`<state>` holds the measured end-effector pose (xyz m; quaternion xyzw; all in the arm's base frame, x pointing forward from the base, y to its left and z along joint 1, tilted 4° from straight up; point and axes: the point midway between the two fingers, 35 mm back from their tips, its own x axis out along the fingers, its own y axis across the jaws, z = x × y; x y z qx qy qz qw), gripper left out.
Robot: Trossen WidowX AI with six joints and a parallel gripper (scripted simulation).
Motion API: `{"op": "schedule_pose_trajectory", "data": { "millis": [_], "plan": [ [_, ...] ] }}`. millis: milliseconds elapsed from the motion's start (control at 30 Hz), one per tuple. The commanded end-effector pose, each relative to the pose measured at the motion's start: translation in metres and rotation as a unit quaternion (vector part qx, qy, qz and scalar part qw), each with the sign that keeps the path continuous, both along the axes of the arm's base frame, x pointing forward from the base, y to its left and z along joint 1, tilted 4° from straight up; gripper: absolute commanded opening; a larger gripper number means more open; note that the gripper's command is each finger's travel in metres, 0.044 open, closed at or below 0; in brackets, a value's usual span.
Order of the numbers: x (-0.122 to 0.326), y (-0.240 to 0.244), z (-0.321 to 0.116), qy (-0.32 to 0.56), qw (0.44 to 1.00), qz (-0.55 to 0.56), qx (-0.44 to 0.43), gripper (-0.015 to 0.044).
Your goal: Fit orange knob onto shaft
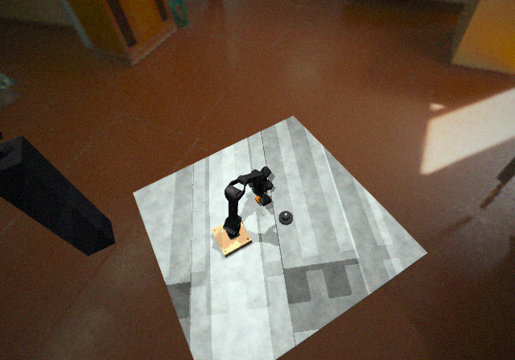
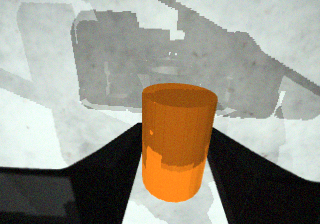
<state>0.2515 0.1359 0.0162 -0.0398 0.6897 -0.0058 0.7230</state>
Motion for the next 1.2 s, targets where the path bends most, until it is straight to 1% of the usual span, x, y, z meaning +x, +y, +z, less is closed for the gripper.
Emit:
{"op": "schedule_pose_trajectory", "data": {
  "millis": [0,100,333,567,800,1033,1167],
  "plan": [
    [-0.0003,0.0004,0.0004,0.005,0.998,0.070,-0.002,0.0179],
    [-0.0003,0.0004,0.0004,0.008,0.994,0.110,-0.004,0.0179],
    [-0.0003,0.0004,0.0004,0.009,0.992,0.124,-0.005,0.0179],
    [-0.0003,0.0004,0.0004,0.016,0.970,0.241,-0.010,0.0179],
    [-0.0003,0.0004,0.0004,0.023,0.935,0.355,-0.016,0.0179],
    [-0.0003,0.0004,0.0004,0.024,0.929,0.368,-0.016,0.0179],
    [-0.0003,0.0004,0.0004,0.027,0.906,0.421,-0.019,0.0179]
  ]
}}
